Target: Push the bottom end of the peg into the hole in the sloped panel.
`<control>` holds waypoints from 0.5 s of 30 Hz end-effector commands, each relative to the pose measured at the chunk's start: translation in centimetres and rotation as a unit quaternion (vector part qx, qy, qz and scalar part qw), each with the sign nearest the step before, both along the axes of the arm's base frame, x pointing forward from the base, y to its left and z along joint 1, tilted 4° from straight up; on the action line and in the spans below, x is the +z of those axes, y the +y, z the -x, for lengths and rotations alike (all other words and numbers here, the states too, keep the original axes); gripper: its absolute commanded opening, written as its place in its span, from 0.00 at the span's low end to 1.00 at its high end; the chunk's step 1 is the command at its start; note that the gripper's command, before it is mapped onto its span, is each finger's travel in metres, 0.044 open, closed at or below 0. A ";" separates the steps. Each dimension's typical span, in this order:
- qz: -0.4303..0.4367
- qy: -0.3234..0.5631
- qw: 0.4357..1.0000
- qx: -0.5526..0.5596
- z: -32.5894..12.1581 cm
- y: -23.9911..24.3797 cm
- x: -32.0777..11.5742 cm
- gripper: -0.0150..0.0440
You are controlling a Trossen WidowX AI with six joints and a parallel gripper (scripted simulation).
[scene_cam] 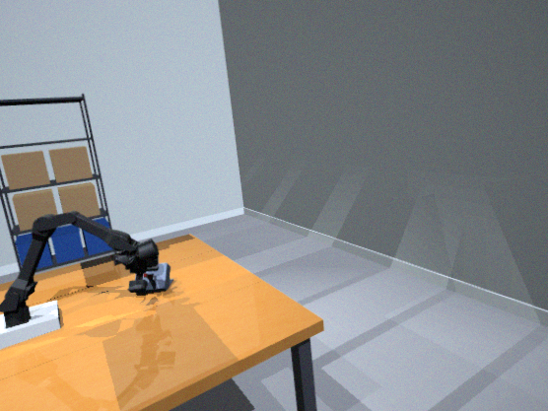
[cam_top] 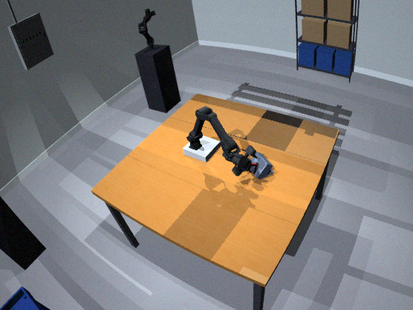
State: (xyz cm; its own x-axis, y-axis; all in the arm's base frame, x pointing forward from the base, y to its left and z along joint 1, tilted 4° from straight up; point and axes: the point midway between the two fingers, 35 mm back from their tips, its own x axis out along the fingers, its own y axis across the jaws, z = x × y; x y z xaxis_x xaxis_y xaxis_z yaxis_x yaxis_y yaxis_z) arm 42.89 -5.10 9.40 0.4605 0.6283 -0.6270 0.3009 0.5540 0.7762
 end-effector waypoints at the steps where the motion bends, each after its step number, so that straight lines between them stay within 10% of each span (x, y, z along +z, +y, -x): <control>1: -0.001 -0.002 1.000 0.001 0.3 -0.6 0.6 1.00; 15: 0.000 0.001 1.000 0.000 1.5 -2.6 2.2 1.00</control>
State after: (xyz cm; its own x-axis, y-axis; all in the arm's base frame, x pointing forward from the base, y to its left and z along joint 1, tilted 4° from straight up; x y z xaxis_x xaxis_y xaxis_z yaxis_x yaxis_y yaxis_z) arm 41.67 -7.20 11.15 0.4577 0.6254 -0.6319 0.3060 0.5565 0.7724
